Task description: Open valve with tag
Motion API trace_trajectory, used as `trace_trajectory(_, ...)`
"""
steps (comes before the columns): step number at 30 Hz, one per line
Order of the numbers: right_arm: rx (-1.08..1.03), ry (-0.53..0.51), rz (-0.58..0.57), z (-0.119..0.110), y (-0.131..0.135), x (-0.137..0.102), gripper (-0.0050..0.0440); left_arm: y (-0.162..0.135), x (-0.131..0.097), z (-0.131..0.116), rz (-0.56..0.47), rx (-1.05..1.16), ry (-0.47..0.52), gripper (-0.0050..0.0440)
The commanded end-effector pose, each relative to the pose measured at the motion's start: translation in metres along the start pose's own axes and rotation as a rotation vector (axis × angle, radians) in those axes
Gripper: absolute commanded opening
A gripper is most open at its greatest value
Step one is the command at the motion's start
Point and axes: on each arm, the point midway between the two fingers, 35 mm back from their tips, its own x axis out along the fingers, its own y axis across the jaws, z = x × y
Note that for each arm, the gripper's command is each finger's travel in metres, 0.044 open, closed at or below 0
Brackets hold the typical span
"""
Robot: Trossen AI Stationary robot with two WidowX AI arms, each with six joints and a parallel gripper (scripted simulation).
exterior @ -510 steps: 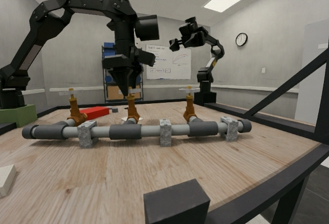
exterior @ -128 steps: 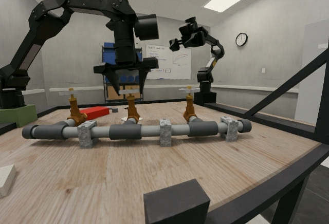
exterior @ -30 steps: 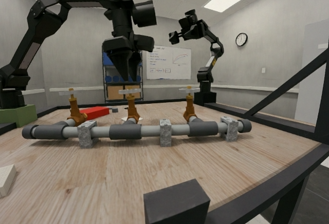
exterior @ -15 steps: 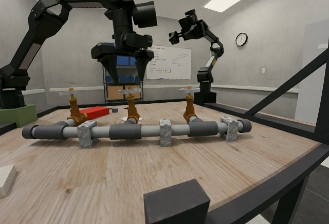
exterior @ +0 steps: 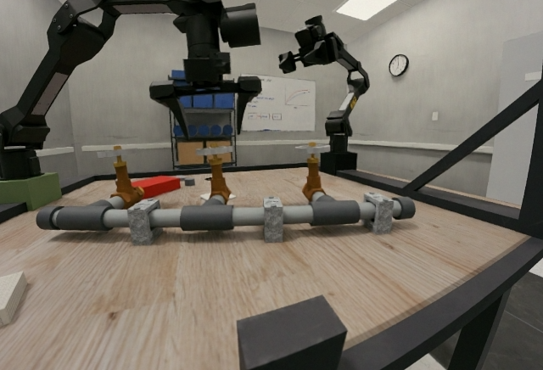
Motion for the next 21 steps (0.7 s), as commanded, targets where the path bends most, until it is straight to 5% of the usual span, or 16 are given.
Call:
trace_trajectory(1, 0.000, -0.028, 0.001, 0.0090, 0.0008, -0.0051, 0.0400, 0.0043, -0.0126, 0.0012, 0.025, 0.206, -0.003, 0.0440)
trace_trajectory(21, 0.000, -0.028, 0.001, 0.0090, 0.0008, -0.0051, 0.0400, 0.0010, -0.0112, 0.0007, 0.005, 0.768, 0.006, 0.0440)
